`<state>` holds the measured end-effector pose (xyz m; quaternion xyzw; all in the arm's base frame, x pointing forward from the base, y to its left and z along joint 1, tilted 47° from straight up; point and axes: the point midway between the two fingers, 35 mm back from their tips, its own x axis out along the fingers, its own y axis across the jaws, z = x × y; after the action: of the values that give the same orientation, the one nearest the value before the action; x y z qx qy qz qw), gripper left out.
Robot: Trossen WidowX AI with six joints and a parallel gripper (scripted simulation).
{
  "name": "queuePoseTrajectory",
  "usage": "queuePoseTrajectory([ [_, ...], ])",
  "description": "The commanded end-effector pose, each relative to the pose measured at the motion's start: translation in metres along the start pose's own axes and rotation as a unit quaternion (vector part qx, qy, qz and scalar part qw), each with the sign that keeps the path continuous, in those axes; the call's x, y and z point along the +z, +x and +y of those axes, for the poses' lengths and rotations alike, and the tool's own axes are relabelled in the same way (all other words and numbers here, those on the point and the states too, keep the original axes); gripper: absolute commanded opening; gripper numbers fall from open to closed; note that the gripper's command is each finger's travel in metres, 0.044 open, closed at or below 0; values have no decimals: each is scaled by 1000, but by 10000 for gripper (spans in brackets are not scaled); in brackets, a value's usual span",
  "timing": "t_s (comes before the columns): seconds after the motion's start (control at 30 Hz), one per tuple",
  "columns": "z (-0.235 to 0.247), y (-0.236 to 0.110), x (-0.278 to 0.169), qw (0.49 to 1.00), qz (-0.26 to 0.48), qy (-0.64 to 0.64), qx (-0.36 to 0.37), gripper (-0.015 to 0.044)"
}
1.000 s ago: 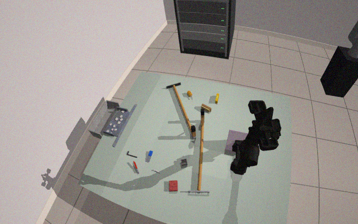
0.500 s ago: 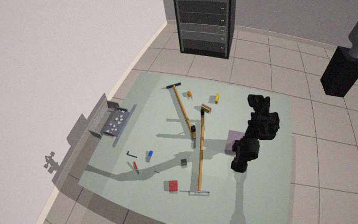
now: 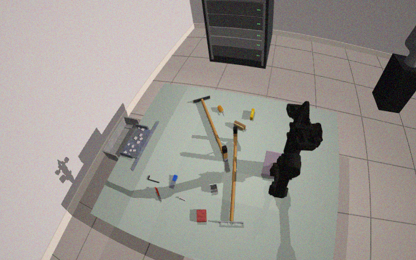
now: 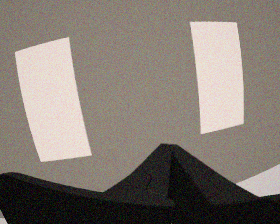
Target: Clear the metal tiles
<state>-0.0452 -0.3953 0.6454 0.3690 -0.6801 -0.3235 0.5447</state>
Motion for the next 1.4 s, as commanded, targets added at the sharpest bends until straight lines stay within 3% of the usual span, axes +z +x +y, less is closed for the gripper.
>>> queuePoseTrajectory([
  [0.0, -10, 2, -3, 1000, 6, -12, -14, 0],
  [1.37, -99, 13, -25, 984, 55, -107, -132, 0],
])
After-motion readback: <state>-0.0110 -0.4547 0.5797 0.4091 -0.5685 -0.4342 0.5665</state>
